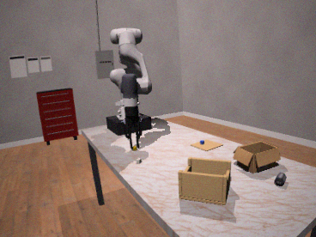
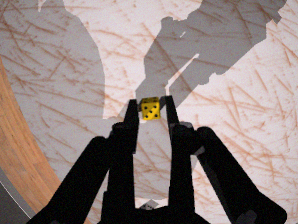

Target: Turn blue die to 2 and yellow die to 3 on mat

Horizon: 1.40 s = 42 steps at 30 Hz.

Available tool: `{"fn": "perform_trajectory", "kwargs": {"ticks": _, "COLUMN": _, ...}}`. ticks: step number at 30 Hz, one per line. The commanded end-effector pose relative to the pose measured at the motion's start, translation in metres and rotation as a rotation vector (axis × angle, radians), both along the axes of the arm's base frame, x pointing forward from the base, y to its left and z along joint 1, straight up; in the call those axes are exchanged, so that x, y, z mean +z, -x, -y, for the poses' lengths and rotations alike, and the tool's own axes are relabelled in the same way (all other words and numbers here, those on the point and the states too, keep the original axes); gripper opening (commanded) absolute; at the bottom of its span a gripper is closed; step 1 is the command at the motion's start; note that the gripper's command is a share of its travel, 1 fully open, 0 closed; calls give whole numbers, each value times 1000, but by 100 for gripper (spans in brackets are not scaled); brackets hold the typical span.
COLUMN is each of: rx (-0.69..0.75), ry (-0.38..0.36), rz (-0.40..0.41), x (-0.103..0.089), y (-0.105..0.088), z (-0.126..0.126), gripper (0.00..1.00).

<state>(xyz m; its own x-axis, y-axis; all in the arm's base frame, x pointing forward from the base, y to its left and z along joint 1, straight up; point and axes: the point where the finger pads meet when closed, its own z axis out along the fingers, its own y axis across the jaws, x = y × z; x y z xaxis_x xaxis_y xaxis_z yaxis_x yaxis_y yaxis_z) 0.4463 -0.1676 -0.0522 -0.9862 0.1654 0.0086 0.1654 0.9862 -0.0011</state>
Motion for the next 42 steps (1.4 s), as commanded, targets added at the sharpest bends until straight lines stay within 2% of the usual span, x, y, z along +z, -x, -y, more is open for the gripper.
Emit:
{"fn": "perform_trajectory", "kwargs": {"ticks": 1, "rx": 4, "ry": 3, "rz": 11, "x": -3, "y": -4, "z": 2, "gripper": 29}}
{"fn": "perform_trajectory", "kwargs": {"ticks": 42, "rx": 4, "ry": 3, "rz": 11, "x": -7, "y": -4, "z": 2, "gripper": 29}}
